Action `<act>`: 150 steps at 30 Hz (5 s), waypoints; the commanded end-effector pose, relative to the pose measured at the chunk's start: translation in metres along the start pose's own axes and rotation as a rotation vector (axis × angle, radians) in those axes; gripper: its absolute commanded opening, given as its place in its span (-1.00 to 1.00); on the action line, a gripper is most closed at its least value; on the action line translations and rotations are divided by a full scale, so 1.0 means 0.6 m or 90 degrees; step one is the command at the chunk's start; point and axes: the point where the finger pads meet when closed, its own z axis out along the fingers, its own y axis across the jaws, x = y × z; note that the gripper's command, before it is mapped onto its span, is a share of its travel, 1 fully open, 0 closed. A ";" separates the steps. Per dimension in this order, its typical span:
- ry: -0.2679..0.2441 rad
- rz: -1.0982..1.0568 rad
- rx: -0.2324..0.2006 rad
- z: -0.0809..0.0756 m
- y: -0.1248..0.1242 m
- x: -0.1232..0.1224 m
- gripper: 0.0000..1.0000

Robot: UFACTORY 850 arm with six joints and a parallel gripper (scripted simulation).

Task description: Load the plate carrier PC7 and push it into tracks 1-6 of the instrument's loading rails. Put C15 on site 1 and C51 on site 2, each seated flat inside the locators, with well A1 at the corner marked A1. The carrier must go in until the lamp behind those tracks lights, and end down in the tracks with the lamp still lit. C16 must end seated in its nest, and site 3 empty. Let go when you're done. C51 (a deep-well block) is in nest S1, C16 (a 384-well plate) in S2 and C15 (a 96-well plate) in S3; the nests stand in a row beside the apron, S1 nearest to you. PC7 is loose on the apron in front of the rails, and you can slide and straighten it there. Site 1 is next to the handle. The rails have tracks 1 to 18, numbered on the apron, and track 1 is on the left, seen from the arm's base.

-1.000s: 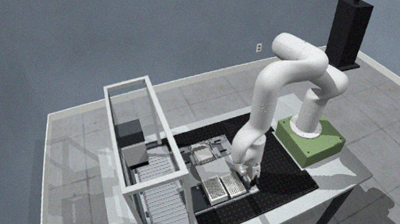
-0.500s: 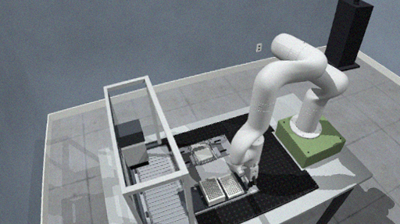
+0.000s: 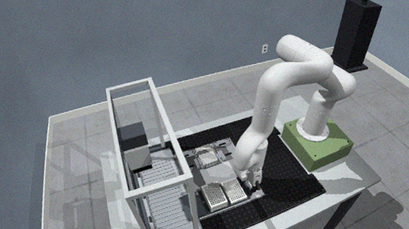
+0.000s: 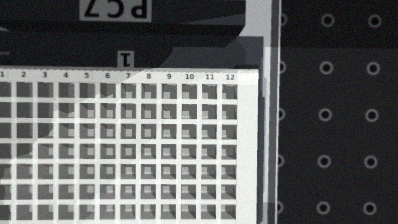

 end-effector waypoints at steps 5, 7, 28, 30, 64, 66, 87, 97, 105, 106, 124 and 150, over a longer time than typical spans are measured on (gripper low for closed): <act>-0.015 0.000 -0.004 -0.001 -0.001 0.015 0.63; -0.015 0.000 -0.004 -0.001 -0.001 0.019 0.63; -0.015 0.000 -0.004 0.000 0.000 0.050 0.63; -0.015 0.000 -0.004 0.000 0.000 0.050 0.63; -0.015 0.000 -0.004 0.001 0.000 0.101 0.63; -0.015 0.000 -0.004 0.001 0.000 0.104 0.63; -0.015 0.000 -0.004 0.002 0.000 0.136 0.63; -0.015 0.000 -0.004 0.002 0.000 0.151 0.63; -0.015 0.000 -0.004 0.002 0.000 0.162 0.63; -0.015 0.000 -0.004 0.002 0.000 0.164 0.63; -0.015 0.000 -0.004 0.003 0.000 0.191 0.63; -0.014 0.000 -0.004 0.004 0.000 0.227 0.63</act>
